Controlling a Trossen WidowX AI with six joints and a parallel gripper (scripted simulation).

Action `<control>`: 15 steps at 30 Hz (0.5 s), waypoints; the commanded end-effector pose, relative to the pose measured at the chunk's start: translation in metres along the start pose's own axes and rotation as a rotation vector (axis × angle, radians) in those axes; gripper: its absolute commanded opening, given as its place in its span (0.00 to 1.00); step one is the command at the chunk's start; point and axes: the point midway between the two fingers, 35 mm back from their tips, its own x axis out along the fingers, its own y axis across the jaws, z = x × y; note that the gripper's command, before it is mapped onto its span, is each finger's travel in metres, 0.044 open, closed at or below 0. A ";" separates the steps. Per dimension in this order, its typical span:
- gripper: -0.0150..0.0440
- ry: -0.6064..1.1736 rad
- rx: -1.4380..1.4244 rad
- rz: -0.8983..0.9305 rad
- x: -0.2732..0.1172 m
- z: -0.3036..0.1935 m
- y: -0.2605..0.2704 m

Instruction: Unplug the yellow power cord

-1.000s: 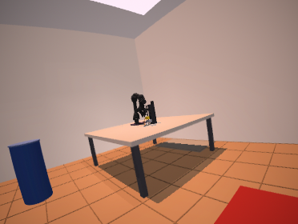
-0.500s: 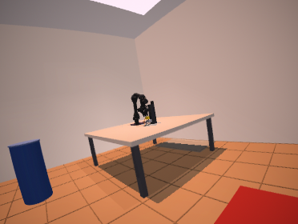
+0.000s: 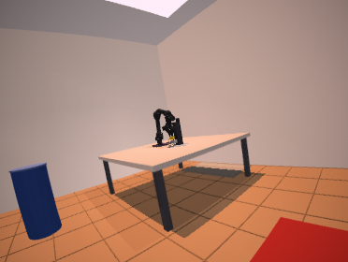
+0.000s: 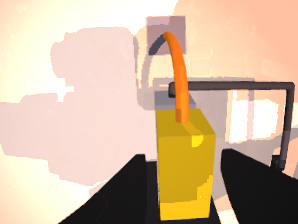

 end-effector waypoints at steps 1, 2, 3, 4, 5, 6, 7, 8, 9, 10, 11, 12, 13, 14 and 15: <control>0.53 -0.001 0.006 -0.004 0.003 -0.001 -0.001; 0.53 -0.001 0.006 -0.004 0.004 -0.001 -0.001; 0.53 -0.001 0.006 -0.004 0.005 -0.001 -0.001; 0.53 -0.001 0.006 -0.004 0.006 -0.001 -0.001; 0.53 -0.001 0.006 -0.004 0.008 -0.001 -0.001; 0.53 -0.001 0.006 -0.004 0.009 -0.001 -0.001; 0.53 -0.001 0.006 -0.004 0.011 -0.001 -0.001; 0.53 -0.001 0.006 -0.004 0.012 -0.001 -0.001; 0.53 -0.001 0.006 -0.004 0.013 -0.001 -0.001; 0.53 -0.001 0.006 -0.004 0.013 -0.001 -0.001; 0.53 -0.001 0.006 -0.004 0.013 -0.001 -0.001; 0.53 -0.001 0.006 -0.004 0.013 -0.001 -0.001; 0.53 -0.001 0.006 -0.004 0.013 -0.001 -0.001; 0.53 -0.001 0.006 -0.004 0.013 -0.001 -0.001; 0.53 -0.001 0.006 -0.004 0.013 -0.001 -0.001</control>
